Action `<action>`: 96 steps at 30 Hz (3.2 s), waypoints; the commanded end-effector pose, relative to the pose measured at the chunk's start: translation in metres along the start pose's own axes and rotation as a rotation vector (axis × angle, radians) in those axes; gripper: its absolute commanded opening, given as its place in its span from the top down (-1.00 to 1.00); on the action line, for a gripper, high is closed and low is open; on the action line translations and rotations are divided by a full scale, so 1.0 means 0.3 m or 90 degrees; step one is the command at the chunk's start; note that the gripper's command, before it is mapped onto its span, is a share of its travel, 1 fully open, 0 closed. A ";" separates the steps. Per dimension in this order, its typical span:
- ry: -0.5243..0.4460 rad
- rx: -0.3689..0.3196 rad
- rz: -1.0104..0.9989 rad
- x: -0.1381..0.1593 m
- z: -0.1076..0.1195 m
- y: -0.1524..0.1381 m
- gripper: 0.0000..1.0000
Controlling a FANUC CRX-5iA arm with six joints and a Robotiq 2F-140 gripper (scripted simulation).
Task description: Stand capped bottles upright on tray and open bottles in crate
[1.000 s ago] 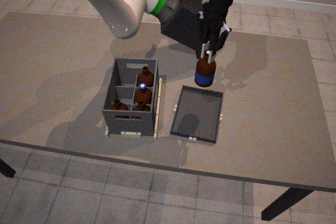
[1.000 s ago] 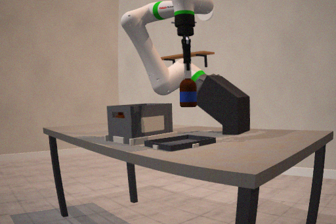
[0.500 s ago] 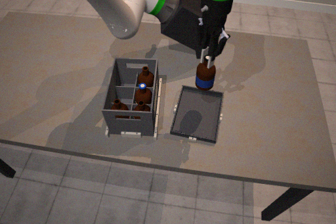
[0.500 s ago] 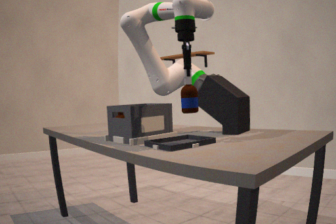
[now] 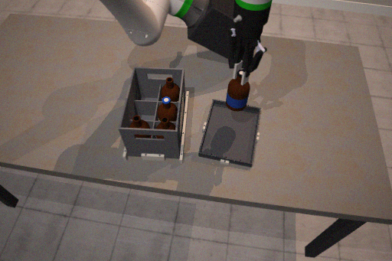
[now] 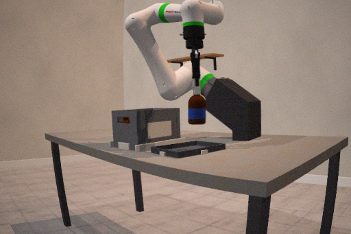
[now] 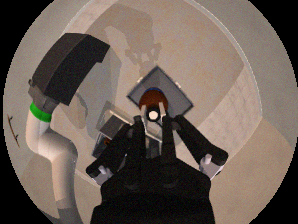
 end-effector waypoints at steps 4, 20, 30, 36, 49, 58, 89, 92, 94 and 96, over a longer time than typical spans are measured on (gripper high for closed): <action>0.000 0.000 0.000 0.000 -0.034 0.001 1.00; 0.000 0.000 0.000 0.000 -0.127 0.000 1.00; 0.000 0.000 0.000 0.000 -0.179 0.000 1.00; 0.000 0.000 0.000 0.000 -0.219 0.000 1.00; 0.000 0.000 0.000 0.000 -0.271 0.000 1.00; 0.000 0.000 0.000 0.000 -0.293 0.000 1.00; 0.000 0.000 0.000 0.000 -0.330 0.000 1.00; 0.000 0.000 0.000 0.000 -0.334 0.000 1.00; 0.000 0.000 0.000 0.000 -0.335 0.000 1.00; 0.000 0.000 0.000 0.000 -0.336 0.000 1.00</action>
Point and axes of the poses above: the point where the finger pads meet when closed, its own z axis back along the fingers, its own y axis across the jaws, x = y × z, the point moved 8 cm from there along z, back along the fingers, and after that the axes turned 2 degrees about -z, right-handed, at the moved point
